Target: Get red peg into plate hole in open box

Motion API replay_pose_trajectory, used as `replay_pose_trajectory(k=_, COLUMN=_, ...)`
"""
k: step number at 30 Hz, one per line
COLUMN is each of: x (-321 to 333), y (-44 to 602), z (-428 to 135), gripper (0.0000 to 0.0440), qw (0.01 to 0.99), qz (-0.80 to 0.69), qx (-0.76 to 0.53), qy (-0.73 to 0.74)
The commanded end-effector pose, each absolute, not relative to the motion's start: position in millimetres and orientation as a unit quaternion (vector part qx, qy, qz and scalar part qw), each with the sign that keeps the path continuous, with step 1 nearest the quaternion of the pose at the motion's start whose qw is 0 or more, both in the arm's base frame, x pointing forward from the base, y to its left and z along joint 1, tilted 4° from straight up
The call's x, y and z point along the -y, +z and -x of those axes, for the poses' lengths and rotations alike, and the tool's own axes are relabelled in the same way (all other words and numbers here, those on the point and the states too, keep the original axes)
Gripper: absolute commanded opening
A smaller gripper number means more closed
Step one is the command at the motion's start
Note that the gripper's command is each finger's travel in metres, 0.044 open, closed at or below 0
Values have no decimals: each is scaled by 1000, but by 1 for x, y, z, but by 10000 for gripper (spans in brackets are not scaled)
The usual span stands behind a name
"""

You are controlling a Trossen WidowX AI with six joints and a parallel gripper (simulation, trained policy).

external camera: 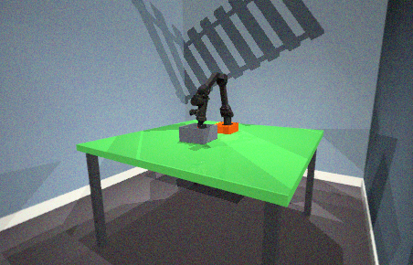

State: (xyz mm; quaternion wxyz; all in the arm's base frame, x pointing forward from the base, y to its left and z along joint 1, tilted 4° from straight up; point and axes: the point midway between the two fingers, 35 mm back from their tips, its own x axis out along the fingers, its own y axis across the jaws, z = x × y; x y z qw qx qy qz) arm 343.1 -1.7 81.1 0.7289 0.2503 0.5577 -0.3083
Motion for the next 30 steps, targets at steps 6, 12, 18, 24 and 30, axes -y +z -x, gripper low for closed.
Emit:
replay_pose_trajectory(k=6, x=4, y=55, z=-340, gripper=133, qw=711, qz=-236, qx=-599, qy=-282)
replay_pose_trajectory(k=12, x=10, y=57, z=-345, gripper=186, qw=709, qz=-231, qx=-609, qy=-269)
replay_pose_trajectory(k=18, x=14, y=69, z=-361, gripper=239, qw=714, qz=-231, qx=-608, qy=-259)
replay_pose_trajectory(k=24, x=15, y=79, z=-378, gripper=396, qw=712, qz=-246, qx=-609, qy=-249)
replay_pose_trajectory(k=30, x=12, y=90, z=-396, gripper=440, qw=711, qz=-260, qx=-612, qy=-231)
